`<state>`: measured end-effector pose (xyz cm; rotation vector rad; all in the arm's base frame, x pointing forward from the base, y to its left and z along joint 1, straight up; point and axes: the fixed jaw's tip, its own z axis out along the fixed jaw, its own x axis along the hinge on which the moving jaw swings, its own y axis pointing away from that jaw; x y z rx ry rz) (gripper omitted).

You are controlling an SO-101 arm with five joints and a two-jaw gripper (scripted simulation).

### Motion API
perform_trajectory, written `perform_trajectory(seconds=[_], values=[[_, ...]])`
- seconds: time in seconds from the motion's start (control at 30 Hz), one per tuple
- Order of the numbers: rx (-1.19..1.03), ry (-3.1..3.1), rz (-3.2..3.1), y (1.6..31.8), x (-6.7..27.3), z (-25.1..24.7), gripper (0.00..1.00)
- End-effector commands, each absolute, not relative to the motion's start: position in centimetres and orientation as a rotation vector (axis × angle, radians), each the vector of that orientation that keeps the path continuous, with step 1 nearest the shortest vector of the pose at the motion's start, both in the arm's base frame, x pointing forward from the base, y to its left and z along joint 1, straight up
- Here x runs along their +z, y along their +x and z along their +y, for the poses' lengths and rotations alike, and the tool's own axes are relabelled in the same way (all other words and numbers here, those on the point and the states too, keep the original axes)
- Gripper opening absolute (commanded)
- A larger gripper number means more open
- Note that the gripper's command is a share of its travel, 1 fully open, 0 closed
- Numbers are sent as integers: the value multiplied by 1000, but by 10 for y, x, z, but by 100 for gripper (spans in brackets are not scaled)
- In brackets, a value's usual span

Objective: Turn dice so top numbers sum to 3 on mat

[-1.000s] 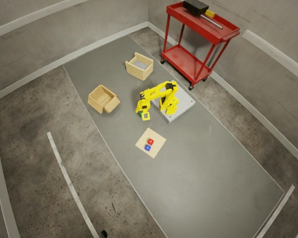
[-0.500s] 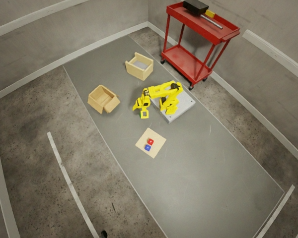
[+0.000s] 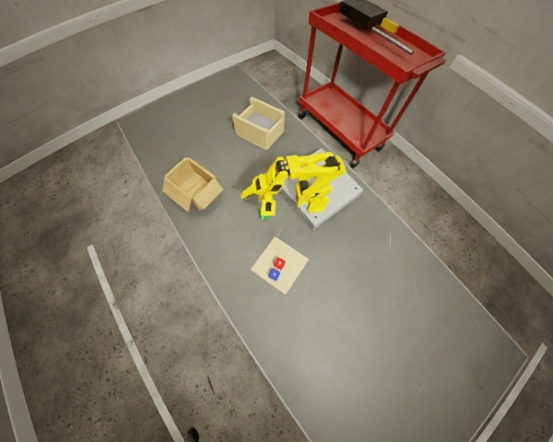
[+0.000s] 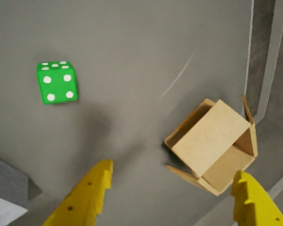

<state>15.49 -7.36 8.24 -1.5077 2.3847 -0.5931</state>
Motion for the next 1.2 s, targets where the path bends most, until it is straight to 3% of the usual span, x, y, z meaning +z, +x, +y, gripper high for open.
perform_trajectory(seconds=[0.0,0.57,1.17], values=[[-620,-1500,2372,155,87,-75,35],[-572,-1392,2437,157,87,-74,35],[-355,-831,2706,167,87,-68,35]])
